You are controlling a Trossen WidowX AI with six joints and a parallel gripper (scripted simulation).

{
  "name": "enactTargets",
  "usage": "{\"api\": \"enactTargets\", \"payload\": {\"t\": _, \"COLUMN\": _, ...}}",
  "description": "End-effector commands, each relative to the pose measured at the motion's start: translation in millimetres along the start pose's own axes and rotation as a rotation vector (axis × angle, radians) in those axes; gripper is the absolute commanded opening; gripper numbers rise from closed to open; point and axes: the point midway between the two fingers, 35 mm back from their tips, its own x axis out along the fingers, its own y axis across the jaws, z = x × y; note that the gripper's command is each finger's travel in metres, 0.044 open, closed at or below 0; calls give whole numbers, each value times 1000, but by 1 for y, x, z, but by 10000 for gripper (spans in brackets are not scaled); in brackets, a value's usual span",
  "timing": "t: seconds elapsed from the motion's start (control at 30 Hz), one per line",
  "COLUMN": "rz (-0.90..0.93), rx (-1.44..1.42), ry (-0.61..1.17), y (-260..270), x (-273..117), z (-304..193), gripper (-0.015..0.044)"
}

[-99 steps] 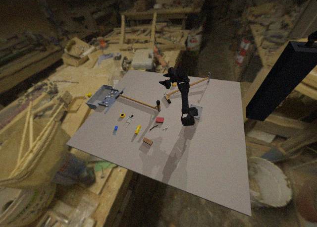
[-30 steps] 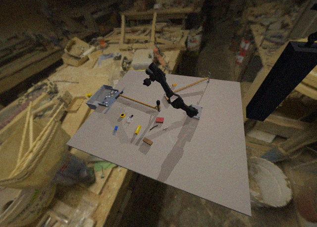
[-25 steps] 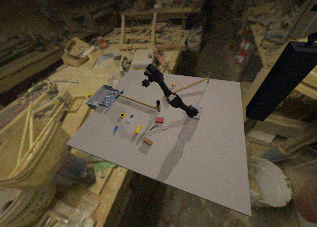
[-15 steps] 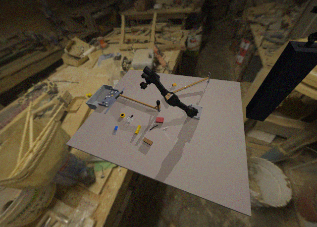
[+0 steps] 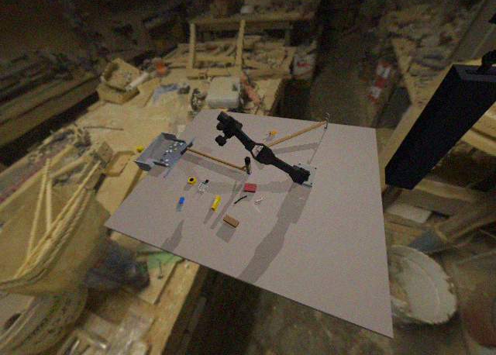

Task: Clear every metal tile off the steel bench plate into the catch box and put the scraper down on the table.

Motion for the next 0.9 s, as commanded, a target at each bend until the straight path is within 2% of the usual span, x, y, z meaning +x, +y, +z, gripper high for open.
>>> {"api": "enactTargets", "payload": {"t": 0.0, "rz": -16, "rx": -7, "ry": 58, "y": -1, "x": 25, "z": -7, "gripper": 440}}
{"api": "enactTargets", "payload": {"t": 0.67, "rz": -84, "rx": -47, "ry": 296, "y": -5, "x": 119, "z": -54, "gripper": 440}}
{"api": "enactTargets", "payload": {"t": 0.87, "rz": -90, "rx": -51, "ry": 313, "y": -5, "x": 125, "z": -59, "gripper": 440}}
